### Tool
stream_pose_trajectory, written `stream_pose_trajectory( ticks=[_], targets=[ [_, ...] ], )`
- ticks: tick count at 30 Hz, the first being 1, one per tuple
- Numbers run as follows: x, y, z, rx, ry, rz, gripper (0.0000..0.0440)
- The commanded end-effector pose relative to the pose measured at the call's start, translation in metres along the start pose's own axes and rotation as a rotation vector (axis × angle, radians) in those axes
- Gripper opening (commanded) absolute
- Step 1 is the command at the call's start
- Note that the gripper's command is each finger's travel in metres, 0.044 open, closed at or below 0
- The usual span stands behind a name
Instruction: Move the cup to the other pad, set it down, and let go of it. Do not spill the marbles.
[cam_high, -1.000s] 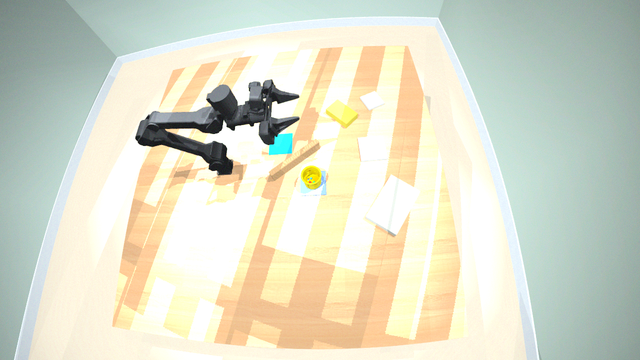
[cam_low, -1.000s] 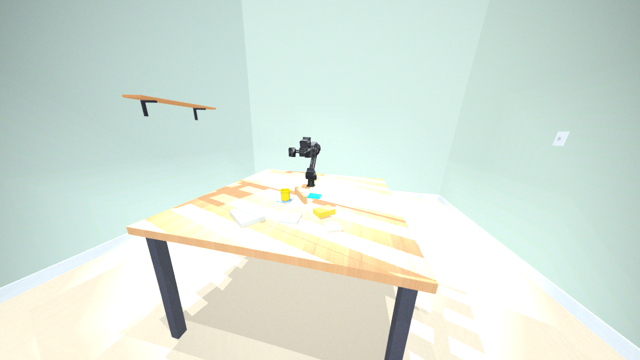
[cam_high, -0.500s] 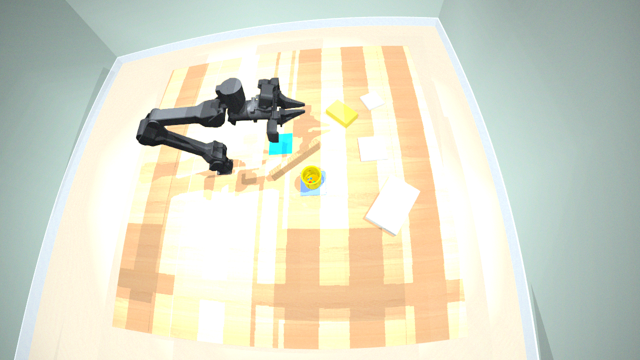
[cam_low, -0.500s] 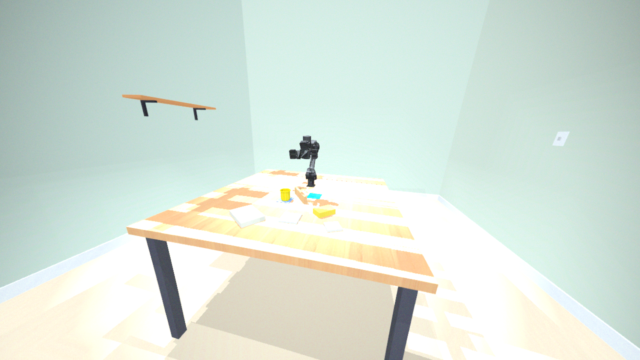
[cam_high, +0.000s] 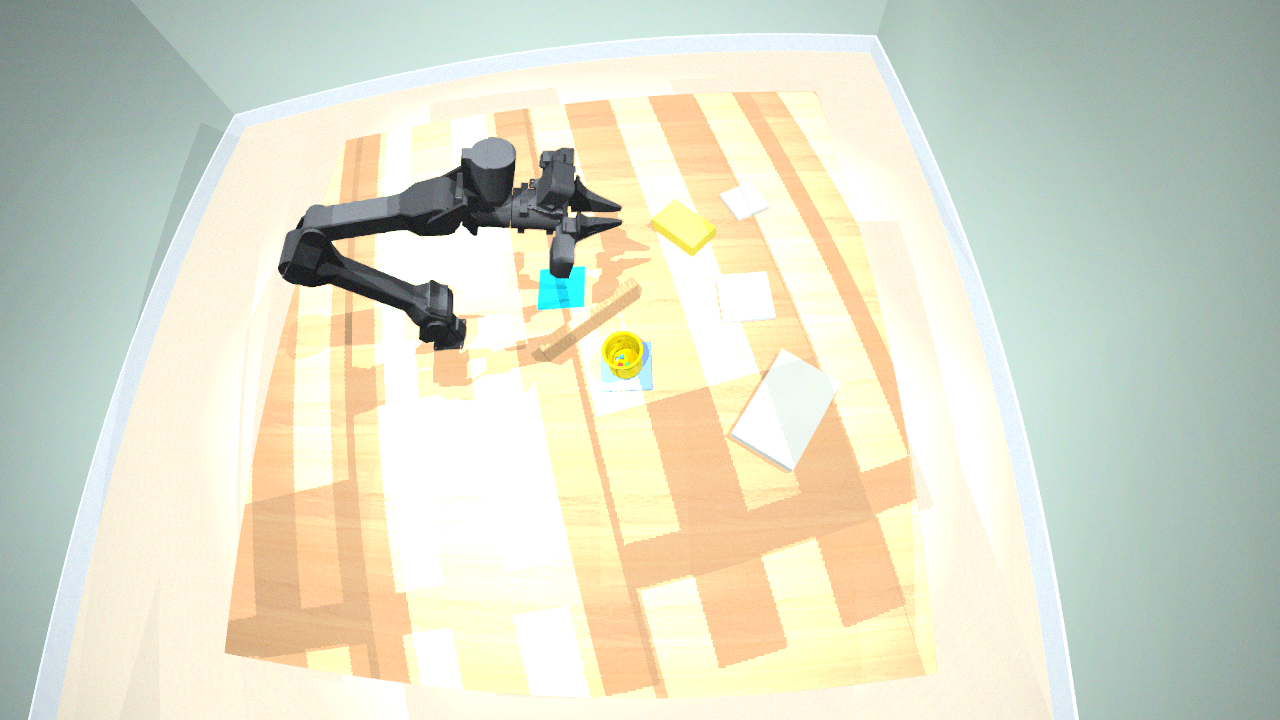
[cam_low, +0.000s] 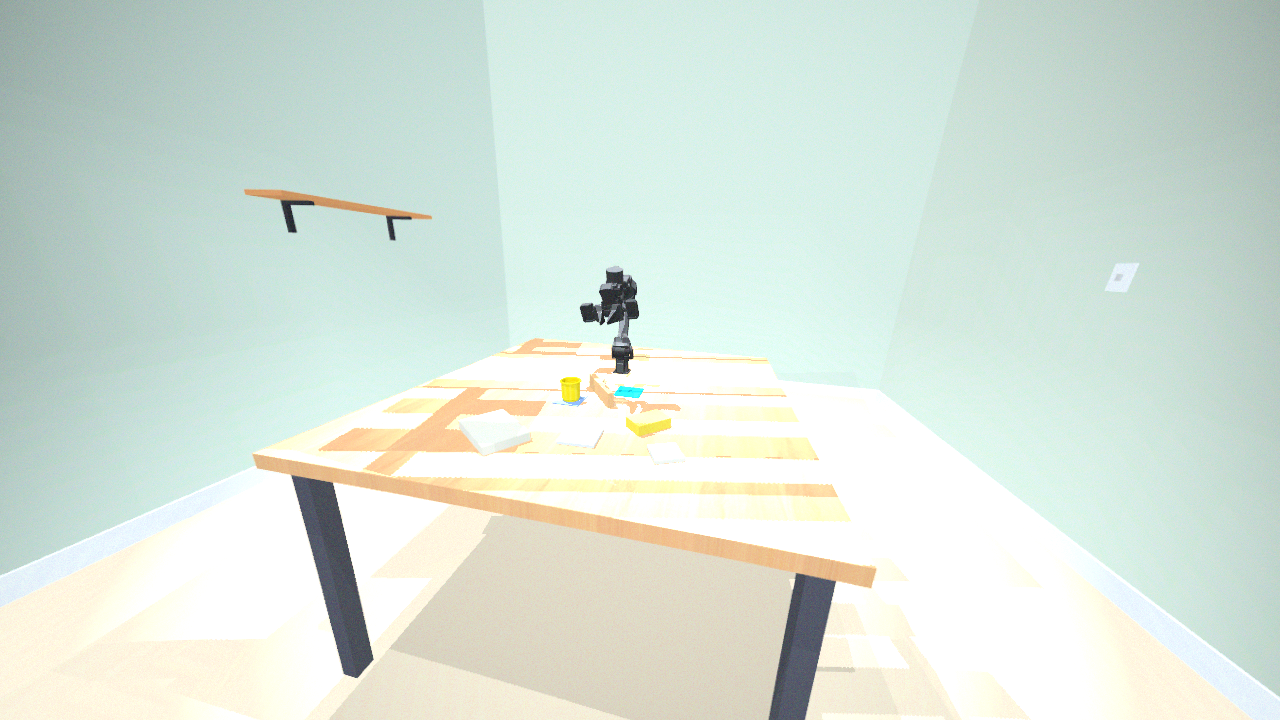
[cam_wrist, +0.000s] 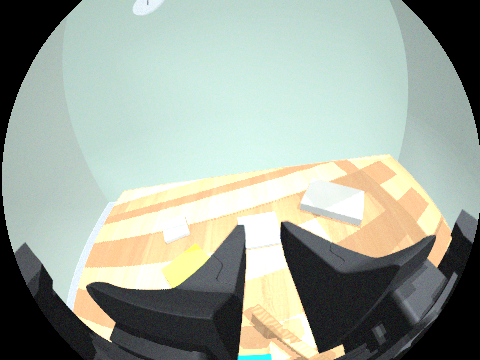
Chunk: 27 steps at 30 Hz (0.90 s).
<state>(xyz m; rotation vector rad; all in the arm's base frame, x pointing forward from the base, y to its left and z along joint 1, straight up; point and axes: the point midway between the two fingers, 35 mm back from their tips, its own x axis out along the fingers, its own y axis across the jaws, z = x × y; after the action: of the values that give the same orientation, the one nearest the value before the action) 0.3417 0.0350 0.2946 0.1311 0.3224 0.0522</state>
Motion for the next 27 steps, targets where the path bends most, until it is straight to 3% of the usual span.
stream_pose_trajectory(
  ticks=[1, 27],
  targets=[
    [0.005, 0.002, -0.001, 0.015, 0.038, -0.007, 0.0100],
    [0.027, 0.005, -0.031, 0.070, 0.430, -0.083, 0.0123]
  ],
)
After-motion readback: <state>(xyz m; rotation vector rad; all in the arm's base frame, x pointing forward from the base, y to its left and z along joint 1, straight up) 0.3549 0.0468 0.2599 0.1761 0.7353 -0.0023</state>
